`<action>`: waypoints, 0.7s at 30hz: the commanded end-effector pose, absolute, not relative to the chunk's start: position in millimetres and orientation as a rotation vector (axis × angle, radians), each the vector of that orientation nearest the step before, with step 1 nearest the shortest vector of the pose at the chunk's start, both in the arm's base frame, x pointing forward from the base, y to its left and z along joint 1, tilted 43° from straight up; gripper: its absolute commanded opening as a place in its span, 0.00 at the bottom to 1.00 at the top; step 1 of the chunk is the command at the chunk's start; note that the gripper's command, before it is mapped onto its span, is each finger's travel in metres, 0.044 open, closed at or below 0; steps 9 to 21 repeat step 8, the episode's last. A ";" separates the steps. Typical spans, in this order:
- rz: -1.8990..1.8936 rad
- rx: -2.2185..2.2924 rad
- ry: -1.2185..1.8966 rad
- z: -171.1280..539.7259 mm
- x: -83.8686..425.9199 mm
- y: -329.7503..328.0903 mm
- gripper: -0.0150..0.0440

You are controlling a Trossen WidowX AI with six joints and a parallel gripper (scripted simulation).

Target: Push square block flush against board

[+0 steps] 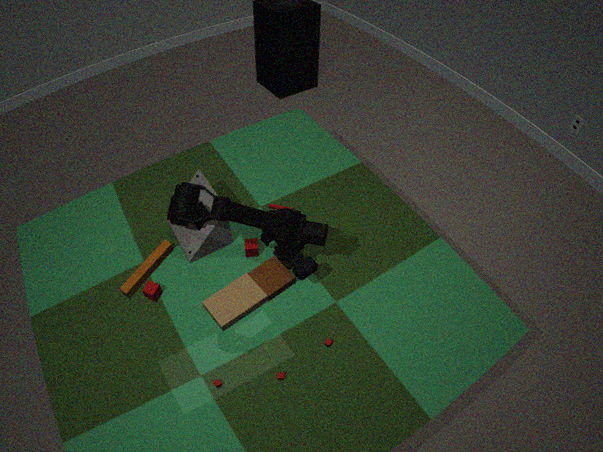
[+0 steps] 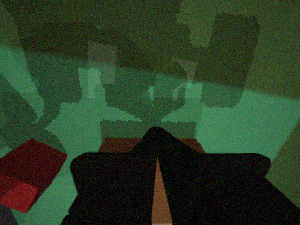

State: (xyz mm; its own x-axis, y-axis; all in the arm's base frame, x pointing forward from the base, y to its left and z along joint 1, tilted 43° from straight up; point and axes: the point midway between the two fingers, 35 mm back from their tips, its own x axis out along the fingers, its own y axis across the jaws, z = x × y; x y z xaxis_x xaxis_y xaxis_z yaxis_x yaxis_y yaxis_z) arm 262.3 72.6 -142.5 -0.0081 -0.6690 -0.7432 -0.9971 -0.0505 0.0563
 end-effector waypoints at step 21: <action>0.845 -1.776 1.731 -144.7 262.1 72.8 0.25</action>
